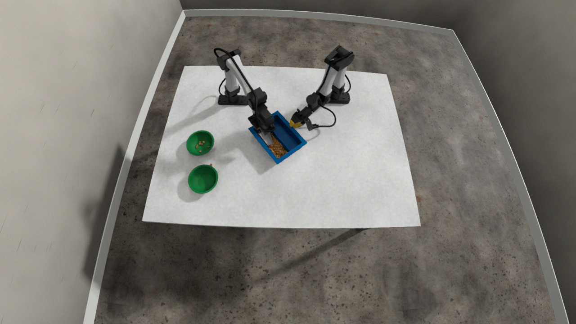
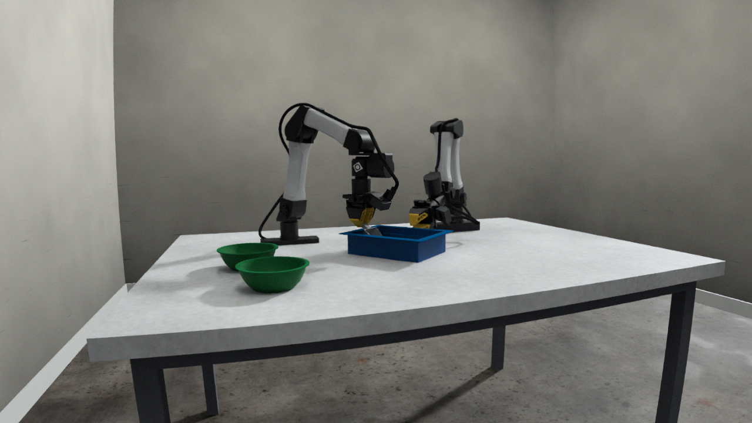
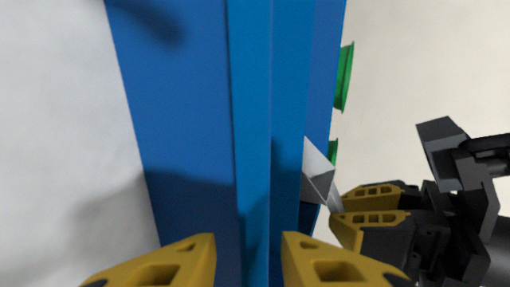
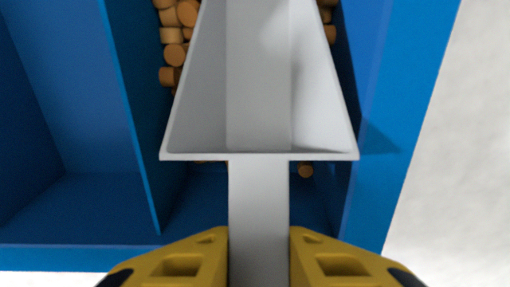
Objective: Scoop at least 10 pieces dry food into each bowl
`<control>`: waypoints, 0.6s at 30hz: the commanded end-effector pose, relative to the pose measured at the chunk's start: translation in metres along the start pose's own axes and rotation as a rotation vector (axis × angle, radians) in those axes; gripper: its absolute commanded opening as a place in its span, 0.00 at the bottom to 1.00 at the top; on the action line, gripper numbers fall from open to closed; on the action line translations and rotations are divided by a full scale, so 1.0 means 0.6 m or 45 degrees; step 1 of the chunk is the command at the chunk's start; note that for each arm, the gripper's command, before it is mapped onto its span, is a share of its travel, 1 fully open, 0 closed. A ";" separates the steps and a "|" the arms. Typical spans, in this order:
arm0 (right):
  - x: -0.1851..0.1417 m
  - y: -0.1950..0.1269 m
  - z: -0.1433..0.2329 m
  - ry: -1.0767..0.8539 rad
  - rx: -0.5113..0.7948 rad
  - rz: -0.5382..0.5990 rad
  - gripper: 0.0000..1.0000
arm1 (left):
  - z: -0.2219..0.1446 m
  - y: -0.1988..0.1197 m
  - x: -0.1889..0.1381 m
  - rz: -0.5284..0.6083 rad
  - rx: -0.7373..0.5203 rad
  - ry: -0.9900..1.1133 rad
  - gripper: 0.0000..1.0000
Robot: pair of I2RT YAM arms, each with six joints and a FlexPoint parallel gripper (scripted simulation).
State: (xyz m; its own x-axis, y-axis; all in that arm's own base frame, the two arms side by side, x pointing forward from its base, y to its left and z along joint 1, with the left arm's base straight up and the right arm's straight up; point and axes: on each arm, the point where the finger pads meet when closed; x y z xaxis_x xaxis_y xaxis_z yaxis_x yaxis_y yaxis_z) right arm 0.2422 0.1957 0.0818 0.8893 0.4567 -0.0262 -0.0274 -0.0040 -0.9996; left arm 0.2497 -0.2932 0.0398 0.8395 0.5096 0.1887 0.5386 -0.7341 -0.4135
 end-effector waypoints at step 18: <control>-0.013 0.001 0.001 -0.008 0.001 0.034 0.00 | -0.036 0.016 0.010 -0.023 -0.040 0.000 0.28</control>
State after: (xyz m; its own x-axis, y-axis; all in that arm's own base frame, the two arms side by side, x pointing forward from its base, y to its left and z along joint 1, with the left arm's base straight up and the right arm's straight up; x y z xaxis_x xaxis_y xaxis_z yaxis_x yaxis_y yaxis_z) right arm 0.2426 0.1960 0.0818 0.8891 0.4566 -0.0315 -0.0319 -0.0070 -0.9995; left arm 0.2564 -0.3017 0.0417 0.8380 0.5117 0.1898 0.5413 -0.7348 -0.4087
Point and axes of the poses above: on each arm, the point where the finger pads meet when closed, its own y axis out along the fingers, its own z axis across the jaws, x = y × z, and after that the axes turned 12 degrees about y, right-handed
